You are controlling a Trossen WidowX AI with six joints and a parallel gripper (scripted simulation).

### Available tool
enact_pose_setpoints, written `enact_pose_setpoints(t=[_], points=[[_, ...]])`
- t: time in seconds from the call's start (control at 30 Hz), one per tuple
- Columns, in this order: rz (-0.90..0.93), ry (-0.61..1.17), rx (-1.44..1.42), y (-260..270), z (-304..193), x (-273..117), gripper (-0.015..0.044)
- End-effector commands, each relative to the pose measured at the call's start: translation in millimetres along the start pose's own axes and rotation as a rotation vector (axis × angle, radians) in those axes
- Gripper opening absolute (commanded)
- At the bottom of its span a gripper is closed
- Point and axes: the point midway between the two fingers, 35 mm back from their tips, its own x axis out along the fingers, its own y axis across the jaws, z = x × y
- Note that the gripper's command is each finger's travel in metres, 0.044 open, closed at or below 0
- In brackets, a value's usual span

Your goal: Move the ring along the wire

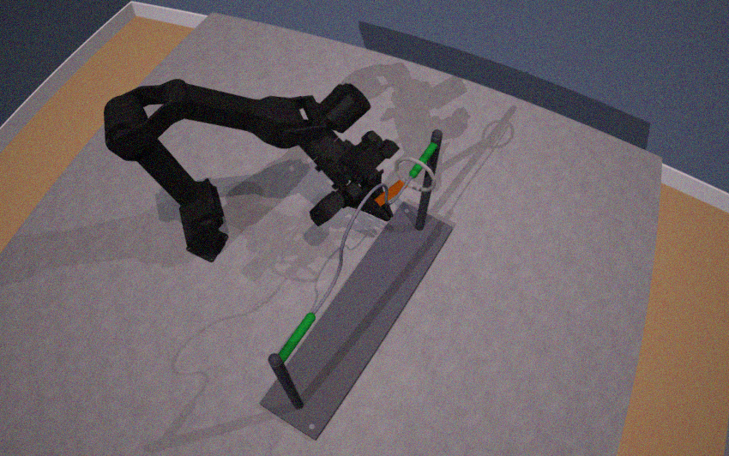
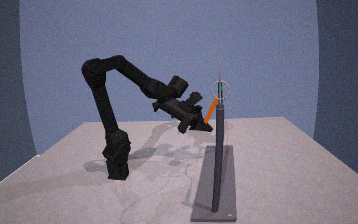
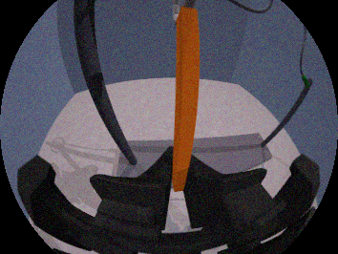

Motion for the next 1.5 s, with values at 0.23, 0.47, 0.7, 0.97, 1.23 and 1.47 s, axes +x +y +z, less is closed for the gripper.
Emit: enact_pose_setpoints(t=[0.23, 0.47, 0.7, 0.97, 1.23, 1.47], points=[[-0.007, -0.010, 0.006, 9.9, 1.0, -1.3, -0.0150], [-0.007, -0.010, 0.006, 10.6, -5.9, 2.8, -0.0150], [-0.007, -0.010, 0.006, 11.2, -15.9, 8.4, -0.0150], [-0.007, -0.010, 0.006, 11.3, -17.9, 9.5, -0.0150], [-0.007, -0.010, 0.006, 11.3, -17.9, 9.5, -0.0150], [-0.007, -0.010, 0.006, 11.3, -17.9, 9.5, -0.0150]])
